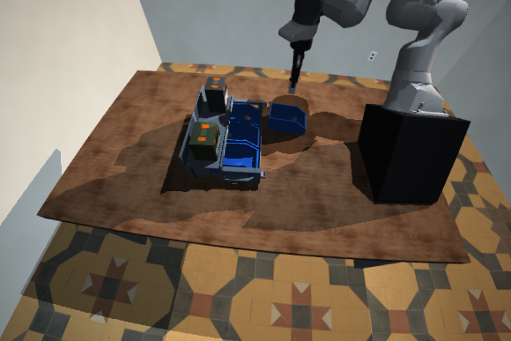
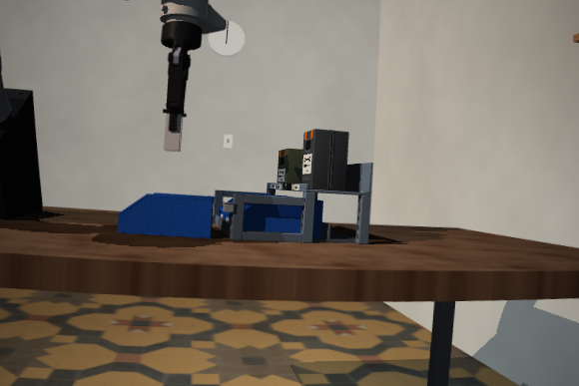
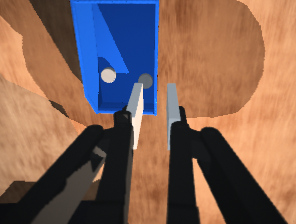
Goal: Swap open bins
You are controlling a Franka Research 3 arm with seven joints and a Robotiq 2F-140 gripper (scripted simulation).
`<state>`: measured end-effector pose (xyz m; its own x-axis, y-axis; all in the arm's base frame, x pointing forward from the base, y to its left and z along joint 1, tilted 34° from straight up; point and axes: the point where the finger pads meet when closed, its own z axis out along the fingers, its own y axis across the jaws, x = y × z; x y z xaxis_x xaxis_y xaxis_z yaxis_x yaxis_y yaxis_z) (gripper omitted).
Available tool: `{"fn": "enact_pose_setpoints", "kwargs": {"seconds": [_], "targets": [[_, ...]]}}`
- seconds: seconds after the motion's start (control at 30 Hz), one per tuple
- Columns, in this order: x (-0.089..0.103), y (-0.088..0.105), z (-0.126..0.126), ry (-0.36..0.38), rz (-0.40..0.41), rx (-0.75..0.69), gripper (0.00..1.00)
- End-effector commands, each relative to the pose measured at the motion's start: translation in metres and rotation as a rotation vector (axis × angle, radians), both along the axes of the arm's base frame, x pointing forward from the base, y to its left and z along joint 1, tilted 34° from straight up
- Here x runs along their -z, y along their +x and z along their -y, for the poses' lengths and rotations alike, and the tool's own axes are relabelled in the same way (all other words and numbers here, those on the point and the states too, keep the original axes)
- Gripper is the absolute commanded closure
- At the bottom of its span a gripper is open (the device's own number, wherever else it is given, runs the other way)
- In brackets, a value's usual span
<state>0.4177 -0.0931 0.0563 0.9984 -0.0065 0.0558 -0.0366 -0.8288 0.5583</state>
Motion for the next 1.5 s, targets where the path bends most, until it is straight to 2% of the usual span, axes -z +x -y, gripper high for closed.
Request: {"fn": "enact_pose_setpoints", "kwargs": {"seconds": [0.0,0.47,1.47], "targets": [[0.001,-0.001,0.000,0.002,0.005,0.007,0.85],[0.011,0.000,0.006,0.002,0.005,0.007,0.85],[0.054,0.003,0.035,0.002,0.005,0.007,0.85]]}}
